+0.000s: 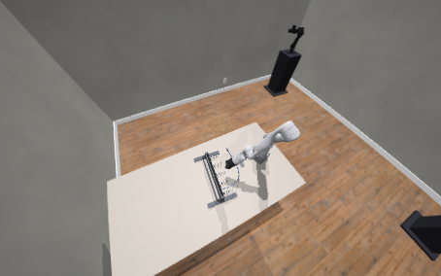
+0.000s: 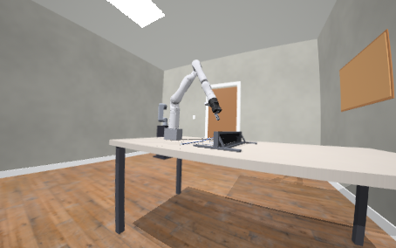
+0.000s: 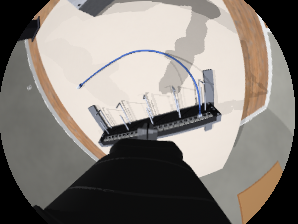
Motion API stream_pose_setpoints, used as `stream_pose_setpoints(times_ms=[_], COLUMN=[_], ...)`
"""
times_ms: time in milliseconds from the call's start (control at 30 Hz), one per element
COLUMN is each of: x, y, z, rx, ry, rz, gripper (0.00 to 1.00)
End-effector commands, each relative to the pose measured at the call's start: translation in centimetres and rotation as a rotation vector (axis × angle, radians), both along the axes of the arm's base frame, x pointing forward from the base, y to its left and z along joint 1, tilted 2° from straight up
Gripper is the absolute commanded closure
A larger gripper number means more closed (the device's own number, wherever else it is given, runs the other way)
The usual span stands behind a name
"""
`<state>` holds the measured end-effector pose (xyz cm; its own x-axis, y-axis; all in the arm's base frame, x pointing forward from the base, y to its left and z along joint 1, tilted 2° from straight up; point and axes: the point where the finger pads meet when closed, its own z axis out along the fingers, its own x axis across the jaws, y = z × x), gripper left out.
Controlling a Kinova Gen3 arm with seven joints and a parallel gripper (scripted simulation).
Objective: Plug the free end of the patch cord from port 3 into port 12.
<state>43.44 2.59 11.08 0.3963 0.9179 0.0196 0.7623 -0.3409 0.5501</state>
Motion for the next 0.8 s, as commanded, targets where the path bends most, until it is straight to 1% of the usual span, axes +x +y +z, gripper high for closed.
stream_pose_setpoints(times_ms=[0, 133, 200, 333, 467, 633, 767], x=[-0.4, -0.6, -0.6, -1.0, -1.3, -1.7, -1.8], y=[4.1, 6.7, 6.7, 8.9, 10.5, 11.9, 12.2], z=[0.7, 1.7, 1.7, 2.6, 3.3, 3.8, 4.0], rx=[-0.005, -0.019, -0.019, -0.029, -0.035, -0.039, -0.040], ry=[-0.020, -0.054, -0.054, -0.084, -0.107, -0.126, -0.130], rz=[0.104, 0.180, 0.180, 0.246, 0.296, 0.336, 0.346], gripper=[1.00, 1.00, 1.00, 1.00, 1.00, 1.00, 1.00])
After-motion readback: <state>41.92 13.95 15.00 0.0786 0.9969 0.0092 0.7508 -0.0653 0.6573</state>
